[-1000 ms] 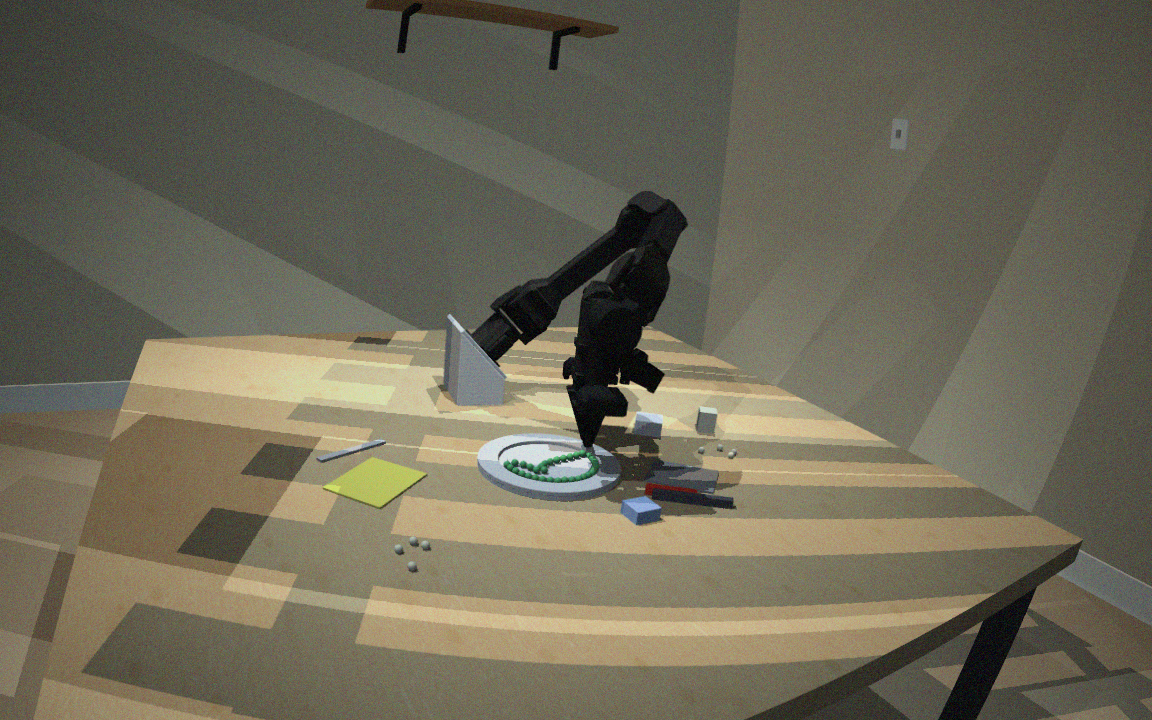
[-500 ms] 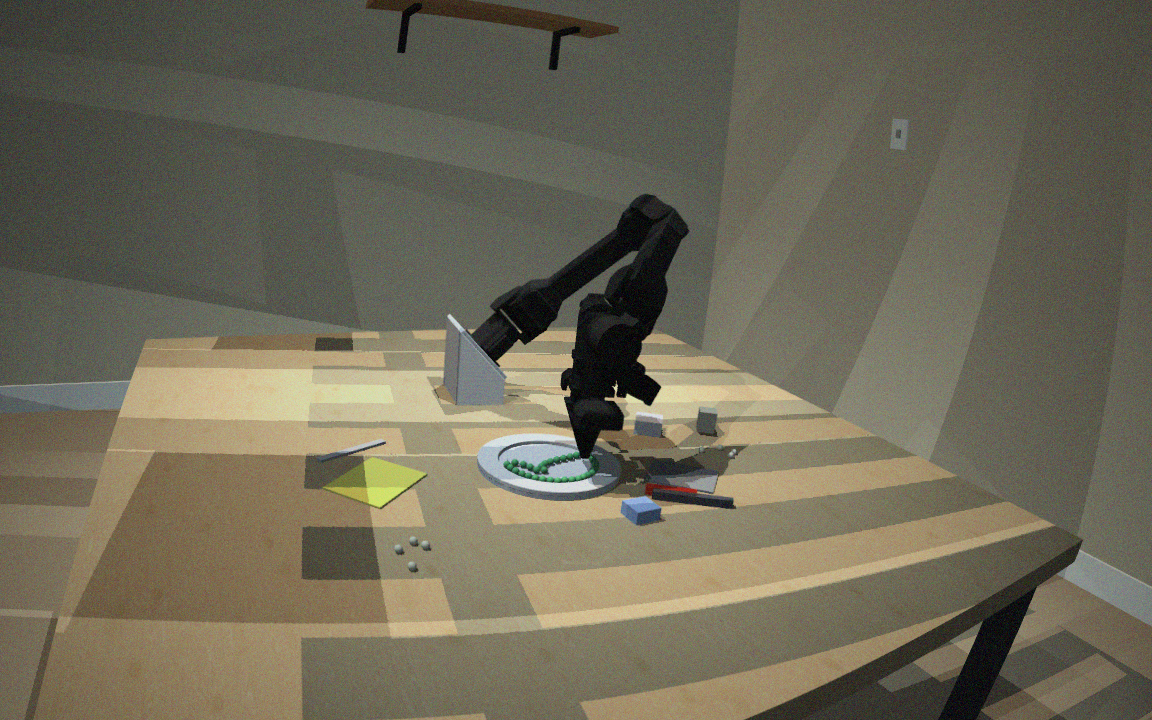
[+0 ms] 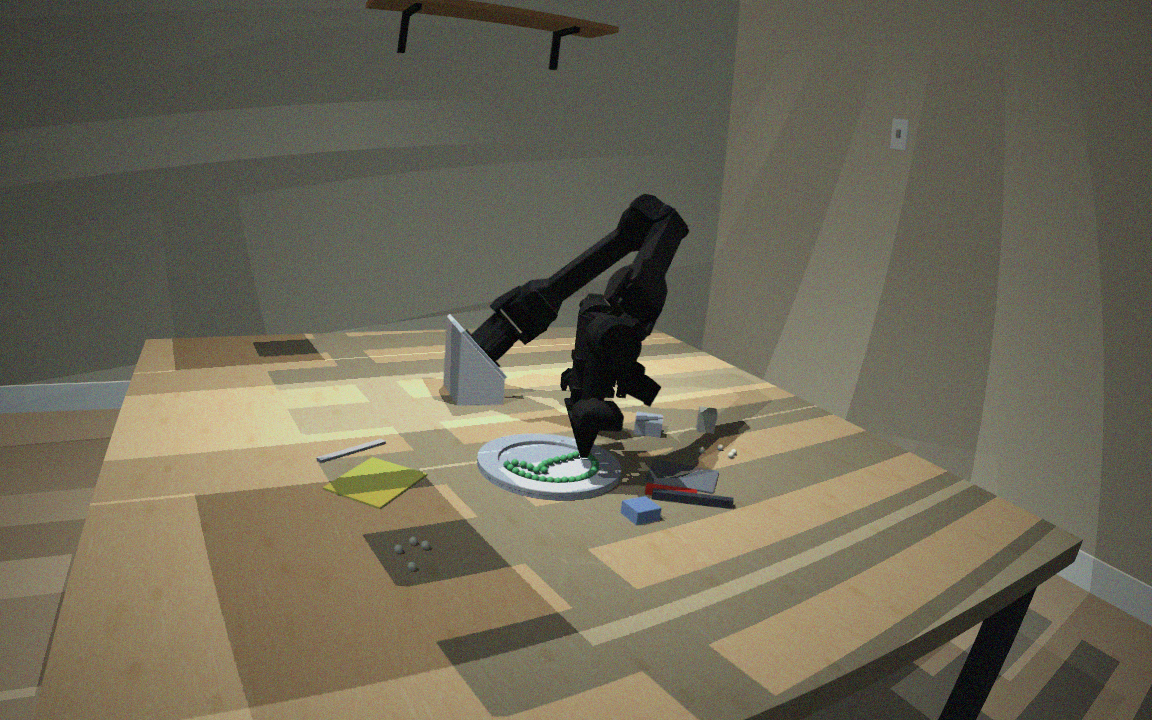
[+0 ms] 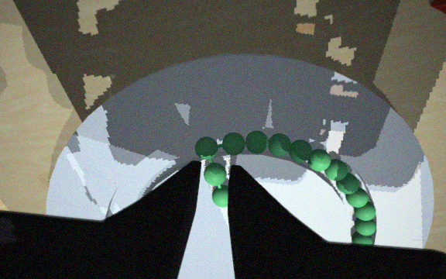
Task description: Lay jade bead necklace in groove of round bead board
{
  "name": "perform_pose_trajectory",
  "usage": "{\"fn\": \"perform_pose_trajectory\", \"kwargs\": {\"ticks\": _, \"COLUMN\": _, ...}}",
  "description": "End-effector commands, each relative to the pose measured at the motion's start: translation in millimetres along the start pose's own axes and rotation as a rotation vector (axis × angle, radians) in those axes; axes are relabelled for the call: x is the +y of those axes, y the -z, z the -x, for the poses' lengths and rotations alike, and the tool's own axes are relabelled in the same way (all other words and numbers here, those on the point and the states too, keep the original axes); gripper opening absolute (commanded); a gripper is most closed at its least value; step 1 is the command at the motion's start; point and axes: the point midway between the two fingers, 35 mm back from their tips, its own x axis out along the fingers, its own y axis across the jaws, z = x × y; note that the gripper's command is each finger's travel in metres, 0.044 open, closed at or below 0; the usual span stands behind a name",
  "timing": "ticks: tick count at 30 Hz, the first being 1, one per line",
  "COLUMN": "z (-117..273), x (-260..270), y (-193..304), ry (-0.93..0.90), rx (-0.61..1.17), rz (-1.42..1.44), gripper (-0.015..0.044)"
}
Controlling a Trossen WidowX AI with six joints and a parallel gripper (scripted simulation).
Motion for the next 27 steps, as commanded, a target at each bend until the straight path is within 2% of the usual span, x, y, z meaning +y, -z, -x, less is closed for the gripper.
{"fn": "perform_pose_trajectory", "kwargs": {"ticks": 1, "z": 0.2, "x": -0.2, "y": -0.1, "ry": 0.001, "rx": 0.0, "rz": 0.0, "gripper": 0.0}}
{"fn": "perform_pose_trajectory", "kwargs": {"ticks": 27, "z": 6.1, "x": 5.3, "y": -0.8, "ry": -0.007, "rx": -0.003, "rz": -0.008, "gripper": 0.0}}
